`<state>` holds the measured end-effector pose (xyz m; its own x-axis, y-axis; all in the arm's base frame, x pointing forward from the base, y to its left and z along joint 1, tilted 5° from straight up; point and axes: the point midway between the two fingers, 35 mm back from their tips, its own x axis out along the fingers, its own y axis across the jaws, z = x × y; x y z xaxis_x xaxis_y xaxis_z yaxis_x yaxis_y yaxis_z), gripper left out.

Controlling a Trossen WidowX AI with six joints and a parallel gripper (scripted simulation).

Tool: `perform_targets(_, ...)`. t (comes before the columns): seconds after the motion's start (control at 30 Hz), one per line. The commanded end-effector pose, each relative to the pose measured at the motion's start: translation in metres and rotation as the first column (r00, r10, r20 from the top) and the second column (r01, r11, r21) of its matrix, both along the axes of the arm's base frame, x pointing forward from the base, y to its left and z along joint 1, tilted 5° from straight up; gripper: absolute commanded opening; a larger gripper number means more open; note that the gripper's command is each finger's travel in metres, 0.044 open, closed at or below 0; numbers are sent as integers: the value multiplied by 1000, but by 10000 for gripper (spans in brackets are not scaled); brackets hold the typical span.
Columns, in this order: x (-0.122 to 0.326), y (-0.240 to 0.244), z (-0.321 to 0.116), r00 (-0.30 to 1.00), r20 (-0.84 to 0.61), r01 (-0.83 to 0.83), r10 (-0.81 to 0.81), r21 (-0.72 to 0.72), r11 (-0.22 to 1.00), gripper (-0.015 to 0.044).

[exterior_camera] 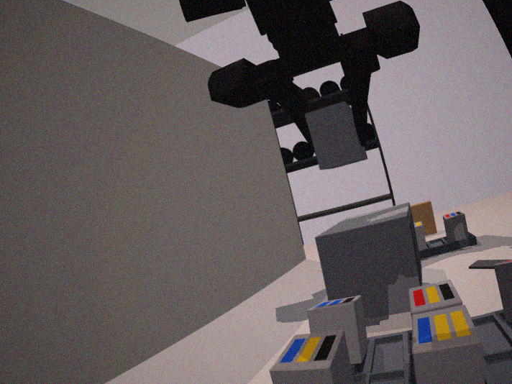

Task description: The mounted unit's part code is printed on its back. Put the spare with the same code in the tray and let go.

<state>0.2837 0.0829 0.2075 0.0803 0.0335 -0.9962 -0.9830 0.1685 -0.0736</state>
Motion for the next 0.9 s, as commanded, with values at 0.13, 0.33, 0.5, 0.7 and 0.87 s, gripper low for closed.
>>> perform_targets(0.13, 18, -34, 2, 1000, 7, 3, -3, -5, 1000, 0)
perform_targets(0.33, 30, -64, 1, 1000, 3, -7, 7, -8, 1000, 0)
perform_targets(0.5, 38, -90, 0, 1000, -1, -16, 16, -8, 1000, 0)
perform_targets(0.7, 44, -124, -1, 1000, -4, -26, 26, -8, 1000, 0)
perform_targets(0.87, 47, -153, -3, 999, -6, -35, 35, -8, 999, 0)
